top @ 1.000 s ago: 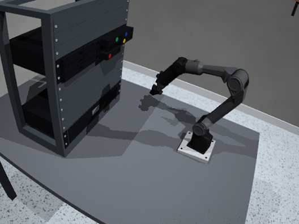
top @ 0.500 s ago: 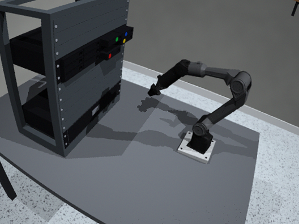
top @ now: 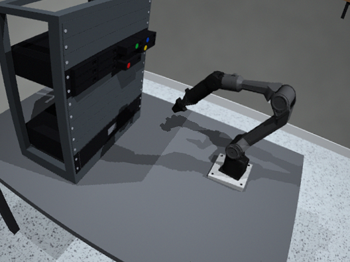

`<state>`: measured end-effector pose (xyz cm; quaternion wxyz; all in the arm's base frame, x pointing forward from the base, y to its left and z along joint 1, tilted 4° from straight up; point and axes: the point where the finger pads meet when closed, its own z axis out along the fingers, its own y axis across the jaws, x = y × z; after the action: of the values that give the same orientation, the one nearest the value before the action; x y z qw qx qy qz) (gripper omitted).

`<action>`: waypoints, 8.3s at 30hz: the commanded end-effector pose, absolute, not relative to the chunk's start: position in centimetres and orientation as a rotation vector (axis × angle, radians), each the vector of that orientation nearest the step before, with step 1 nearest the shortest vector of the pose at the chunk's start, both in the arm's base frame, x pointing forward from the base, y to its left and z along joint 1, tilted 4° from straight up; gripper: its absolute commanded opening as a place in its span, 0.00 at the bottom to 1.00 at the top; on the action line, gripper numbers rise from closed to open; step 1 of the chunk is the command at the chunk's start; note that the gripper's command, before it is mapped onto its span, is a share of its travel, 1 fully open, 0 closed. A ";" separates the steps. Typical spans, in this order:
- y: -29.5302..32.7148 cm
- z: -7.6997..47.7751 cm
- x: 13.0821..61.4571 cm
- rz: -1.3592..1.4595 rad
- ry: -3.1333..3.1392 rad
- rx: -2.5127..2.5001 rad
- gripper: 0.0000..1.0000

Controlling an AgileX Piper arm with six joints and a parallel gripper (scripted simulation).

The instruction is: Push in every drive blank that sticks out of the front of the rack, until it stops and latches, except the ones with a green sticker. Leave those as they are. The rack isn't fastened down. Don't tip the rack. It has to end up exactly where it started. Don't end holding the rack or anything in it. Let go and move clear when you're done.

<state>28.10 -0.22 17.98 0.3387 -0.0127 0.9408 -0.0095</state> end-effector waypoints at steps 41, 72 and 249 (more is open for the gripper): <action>0.2 19.8 27.7 -0.100 2.370 -0.122 1.00; 3.3 30.4 26.2 -0.635 1.792 -0.763 1.00; 14.2 41.5 29.7 -1.053 0.992 -1.261 1.00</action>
<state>29.72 14.33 41.33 0.5726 -0.5392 0.4236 -0.4495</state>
